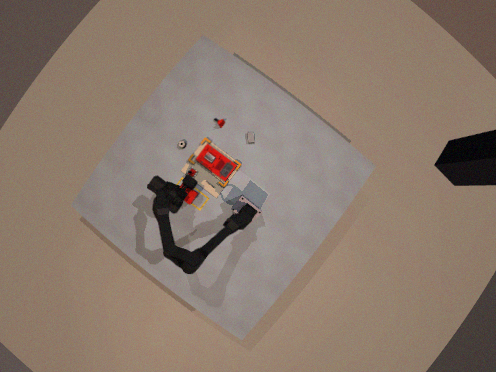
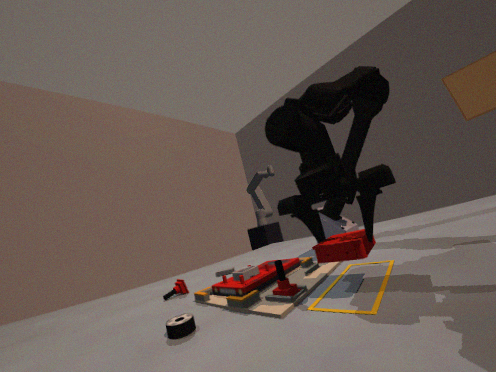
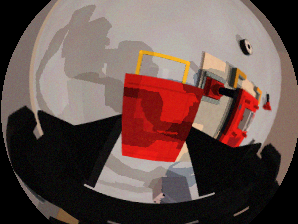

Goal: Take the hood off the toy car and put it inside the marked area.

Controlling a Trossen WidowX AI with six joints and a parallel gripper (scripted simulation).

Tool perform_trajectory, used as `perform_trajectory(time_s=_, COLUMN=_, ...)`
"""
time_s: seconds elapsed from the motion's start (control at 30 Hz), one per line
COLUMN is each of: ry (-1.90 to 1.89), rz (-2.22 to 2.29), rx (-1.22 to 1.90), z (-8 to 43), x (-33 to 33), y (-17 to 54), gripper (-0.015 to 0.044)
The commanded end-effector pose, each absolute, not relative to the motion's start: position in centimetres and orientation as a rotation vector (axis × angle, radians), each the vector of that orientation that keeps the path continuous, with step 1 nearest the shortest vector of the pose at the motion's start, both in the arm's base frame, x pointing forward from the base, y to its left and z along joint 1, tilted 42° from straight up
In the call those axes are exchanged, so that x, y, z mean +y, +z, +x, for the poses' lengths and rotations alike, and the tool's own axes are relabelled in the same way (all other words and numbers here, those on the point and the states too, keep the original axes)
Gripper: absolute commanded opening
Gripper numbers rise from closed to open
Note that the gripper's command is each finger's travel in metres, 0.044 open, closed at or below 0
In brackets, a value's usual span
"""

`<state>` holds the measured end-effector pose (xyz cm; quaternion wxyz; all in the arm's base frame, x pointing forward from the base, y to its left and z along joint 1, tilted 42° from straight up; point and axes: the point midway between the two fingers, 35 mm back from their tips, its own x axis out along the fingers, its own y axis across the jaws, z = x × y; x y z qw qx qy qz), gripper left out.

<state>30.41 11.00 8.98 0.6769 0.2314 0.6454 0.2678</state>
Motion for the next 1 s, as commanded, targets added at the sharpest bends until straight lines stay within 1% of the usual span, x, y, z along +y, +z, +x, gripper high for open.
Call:
perform_trajectory(time_s=0.0, ry=0.602, rz=0.526, rx=1.455, z=30.3, x=11.3, y=8.5, gripper=0.0000)
perform_trajectory(time_s=0.97, ry=0.605, rz=0.529, rx=1.454, z=30.1, x=13.0, y=6.9, gripper=0.0000)
